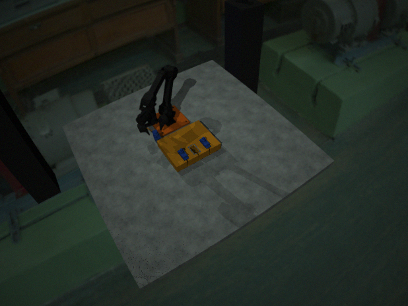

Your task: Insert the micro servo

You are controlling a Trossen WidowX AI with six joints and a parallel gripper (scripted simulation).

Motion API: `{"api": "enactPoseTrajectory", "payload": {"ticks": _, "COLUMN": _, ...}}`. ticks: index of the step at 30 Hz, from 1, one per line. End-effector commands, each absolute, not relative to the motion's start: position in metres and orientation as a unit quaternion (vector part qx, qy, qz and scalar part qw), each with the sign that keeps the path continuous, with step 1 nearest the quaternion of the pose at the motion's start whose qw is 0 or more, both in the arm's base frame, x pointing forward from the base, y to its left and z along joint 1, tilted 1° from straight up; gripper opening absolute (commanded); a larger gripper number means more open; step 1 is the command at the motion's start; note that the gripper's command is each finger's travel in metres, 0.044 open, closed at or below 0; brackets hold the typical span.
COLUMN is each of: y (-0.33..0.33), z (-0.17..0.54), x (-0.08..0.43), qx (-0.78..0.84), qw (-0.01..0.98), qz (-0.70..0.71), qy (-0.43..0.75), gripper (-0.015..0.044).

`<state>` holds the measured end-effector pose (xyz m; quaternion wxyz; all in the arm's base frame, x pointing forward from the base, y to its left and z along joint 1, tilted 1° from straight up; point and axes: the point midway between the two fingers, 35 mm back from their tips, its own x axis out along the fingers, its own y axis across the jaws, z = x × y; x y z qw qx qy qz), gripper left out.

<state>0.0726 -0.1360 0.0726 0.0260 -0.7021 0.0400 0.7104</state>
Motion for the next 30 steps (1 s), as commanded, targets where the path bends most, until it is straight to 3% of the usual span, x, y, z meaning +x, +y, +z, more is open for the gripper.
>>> {"api": "enactPoseTrajectory", "payload": {"ticks": 1, "y": -0.135, "z": 0.07, "x": 0.072, "qx": -0.701, "qw": 0.028, "qz": 0.711, "qy": 0.036, "gripper": 0.0282}}
{"api": "enactPoseTrajectory", "payload": {"ticks": 7, "y": -0.135, "z": 0.07, "x": 0.072, "qx": -0.701, "qw": 0.028, "qz": 0.711, "qy": 0.036, "gripper": 0.0125}}
{"api": "enactPoseTrajectory", "payload": {"ticks": 12, "y": -0.135, "z": 0.07, "x": 0.072, "qx": -0.701, "qw": 0.028, "qz": 0.711, "qy": 0.036, "gripper": 0.0092}}
{"api": "enactPoseTrajectory", "payload": {"ticks": 16, "y": -0.136, "z": 0.077, "x": 0.073, "qx": -0.701, "qw": 0.028, "qz": 0.711, "qy": 0.036, "gripper": 0.0}}
{"api": "enactPoseTrajectory", "payload": {"ticks": 30, "y": -0.135, "z": 0.137, "x": 0.074, "qx": -0.701, "qw": 0.028, "qz": 0.711, "qy": 0.036, "gripper": 0.0}}
